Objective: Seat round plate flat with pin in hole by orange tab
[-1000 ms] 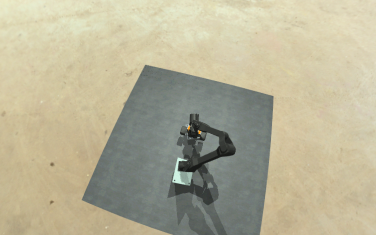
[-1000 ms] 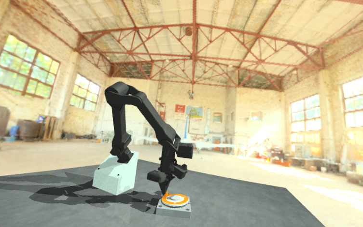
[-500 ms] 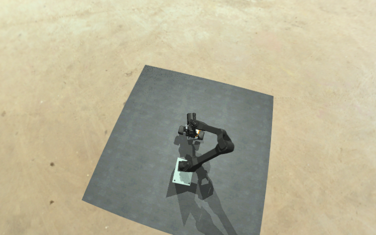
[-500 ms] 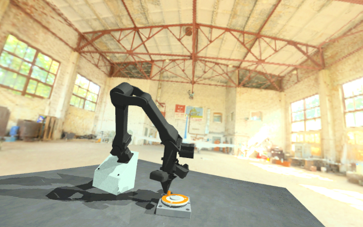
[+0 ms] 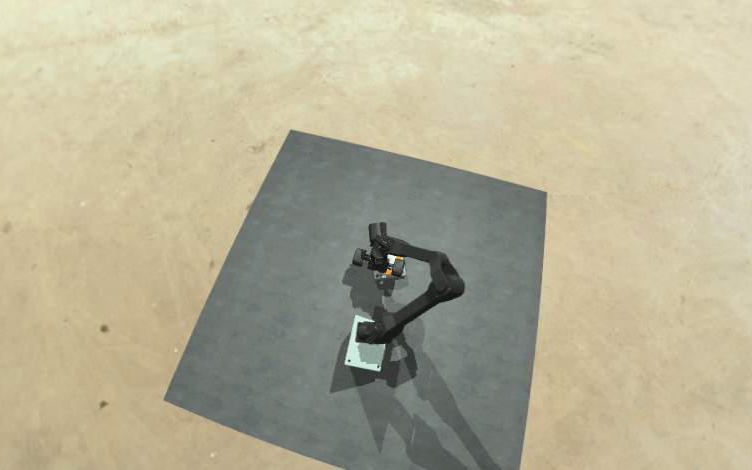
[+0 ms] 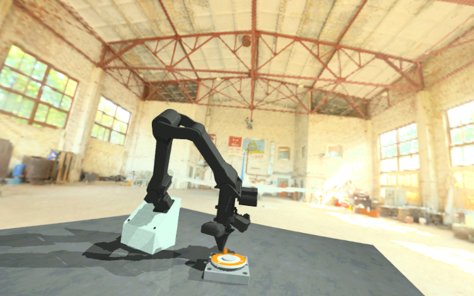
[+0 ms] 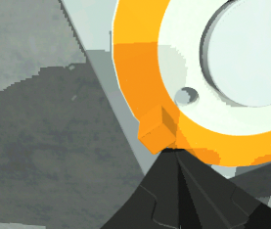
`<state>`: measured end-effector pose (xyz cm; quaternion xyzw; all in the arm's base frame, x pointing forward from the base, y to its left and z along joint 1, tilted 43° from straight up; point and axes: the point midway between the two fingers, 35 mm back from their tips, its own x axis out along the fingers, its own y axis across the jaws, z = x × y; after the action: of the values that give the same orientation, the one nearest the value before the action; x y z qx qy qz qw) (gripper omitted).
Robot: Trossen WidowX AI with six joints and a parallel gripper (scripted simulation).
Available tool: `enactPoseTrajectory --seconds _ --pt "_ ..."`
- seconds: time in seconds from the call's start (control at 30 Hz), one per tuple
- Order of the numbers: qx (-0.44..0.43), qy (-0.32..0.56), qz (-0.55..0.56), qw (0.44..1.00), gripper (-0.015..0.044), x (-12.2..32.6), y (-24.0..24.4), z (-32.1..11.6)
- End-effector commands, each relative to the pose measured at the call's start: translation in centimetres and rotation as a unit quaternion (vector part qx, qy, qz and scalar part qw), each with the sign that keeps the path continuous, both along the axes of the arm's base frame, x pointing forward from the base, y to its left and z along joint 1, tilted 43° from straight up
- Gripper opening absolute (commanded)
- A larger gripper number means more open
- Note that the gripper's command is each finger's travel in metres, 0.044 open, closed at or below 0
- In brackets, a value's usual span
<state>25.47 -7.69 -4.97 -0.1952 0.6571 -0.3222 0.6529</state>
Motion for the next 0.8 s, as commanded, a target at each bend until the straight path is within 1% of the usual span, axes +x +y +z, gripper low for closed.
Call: enactPoseTrajectory --seconds 0.0,0.77 --pt "0.003 -0.005 0.000 1.000 0.0000 0.7 0.4 -0.3" --pt "0.003 -0.006 0.000 1.000 0.0000 3.2 1.1 -0.9"
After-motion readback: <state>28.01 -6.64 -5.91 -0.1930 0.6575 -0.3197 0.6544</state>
